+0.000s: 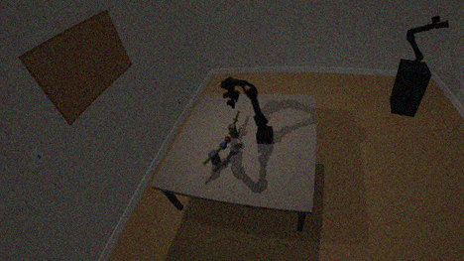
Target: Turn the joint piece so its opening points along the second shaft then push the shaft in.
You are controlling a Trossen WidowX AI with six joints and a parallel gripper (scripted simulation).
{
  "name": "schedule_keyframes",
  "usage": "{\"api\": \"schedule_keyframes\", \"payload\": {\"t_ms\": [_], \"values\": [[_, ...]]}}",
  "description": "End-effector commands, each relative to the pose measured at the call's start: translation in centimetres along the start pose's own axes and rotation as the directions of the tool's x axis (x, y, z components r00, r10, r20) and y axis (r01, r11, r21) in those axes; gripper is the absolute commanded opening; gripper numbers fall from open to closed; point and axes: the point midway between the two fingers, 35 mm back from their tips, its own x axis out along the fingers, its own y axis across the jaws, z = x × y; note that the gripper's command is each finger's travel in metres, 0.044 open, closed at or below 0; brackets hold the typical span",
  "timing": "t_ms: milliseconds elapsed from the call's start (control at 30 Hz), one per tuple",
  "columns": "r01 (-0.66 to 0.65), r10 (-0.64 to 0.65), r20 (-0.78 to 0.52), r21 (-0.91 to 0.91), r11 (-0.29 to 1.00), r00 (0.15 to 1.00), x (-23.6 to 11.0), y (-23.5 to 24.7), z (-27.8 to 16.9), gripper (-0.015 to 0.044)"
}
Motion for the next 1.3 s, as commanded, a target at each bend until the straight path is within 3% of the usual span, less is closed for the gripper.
{"api": "schedule_keyframes", "payload": {"t_ms": [0,567,933,1267], "values": [[-0.021,0.02,0.014,0.055,0.998,1.0,0.1,0.9,0.3,0.044],[-0.192,0.198,0.05,0.547,0.815,0.979,2.5,7.6,1.8,0.044],[-0.225,0.313,0.047,0.796,0.561,0.948,3.9,12.0,1.9,0.044],[-0.16,0.415,0.029,0.946,0.284,0.909,4.9,15.9,1.5,0.044]]}}
